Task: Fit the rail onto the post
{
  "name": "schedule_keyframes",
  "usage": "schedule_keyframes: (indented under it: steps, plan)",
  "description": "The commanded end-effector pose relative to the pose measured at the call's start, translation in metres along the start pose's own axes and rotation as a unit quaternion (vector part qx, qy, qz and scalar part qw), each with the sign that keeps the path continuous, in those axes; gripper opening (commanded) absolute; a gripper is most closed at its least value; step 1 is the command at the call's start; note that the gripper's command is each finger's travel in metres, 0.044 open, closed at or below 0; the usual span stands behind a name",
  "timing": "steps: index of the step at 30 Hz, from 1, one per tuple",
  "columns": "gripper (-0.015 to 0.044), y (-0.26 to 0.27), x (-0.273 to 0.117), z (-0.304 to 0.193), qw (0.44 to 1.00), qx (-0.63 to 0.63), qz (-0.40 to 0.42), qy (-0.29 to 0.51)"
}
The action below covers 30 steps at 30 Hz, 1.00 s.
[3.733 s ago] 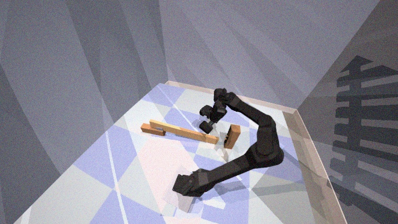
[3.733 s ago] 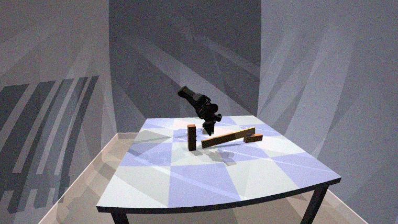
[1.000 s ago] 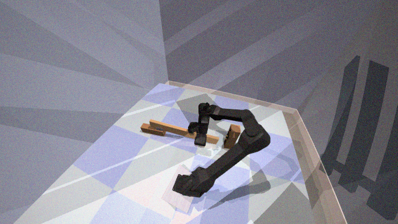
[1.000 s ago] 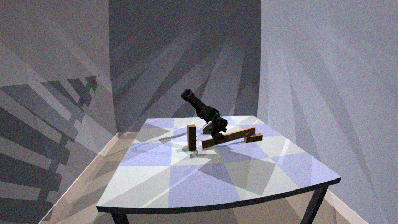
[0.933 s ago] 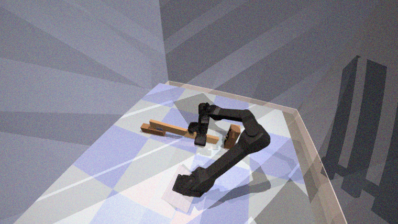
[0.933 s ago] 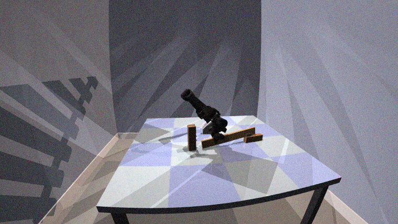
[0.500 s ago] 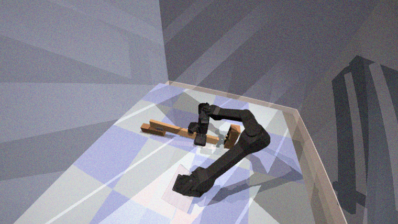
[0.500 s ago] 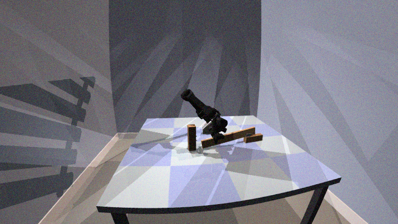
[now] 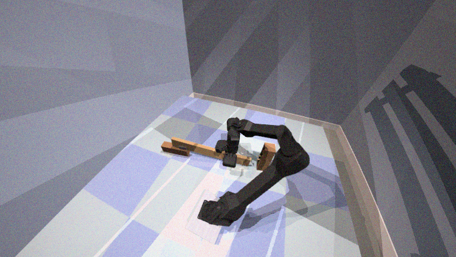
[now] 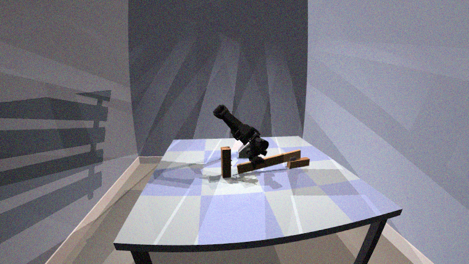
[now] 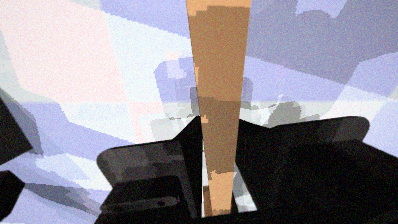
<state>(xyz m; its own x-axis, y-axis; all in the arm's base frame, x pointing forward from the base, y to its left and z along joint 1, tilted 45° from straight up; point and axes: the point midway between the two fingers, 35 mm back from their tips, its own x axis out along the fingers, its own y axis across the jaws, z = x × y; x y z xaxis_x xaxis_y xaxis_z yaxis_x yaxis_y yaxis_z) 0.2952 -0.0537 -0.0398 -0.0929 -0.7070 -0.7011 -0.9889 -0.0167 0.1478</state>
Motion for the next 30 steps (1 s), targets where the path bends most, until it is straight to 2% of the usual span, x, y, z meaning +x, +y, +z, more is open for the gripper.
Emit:
schedule_keyframes:
  steps: [1,30]
  plan:
    - [0.0,-0.005,-0.007,0.001,1.0,-0.002,-0.008,-0.002]
    - [0.0,-0.007,-0.022,0.001,1.0,-0.002,-0.008,-0.002]
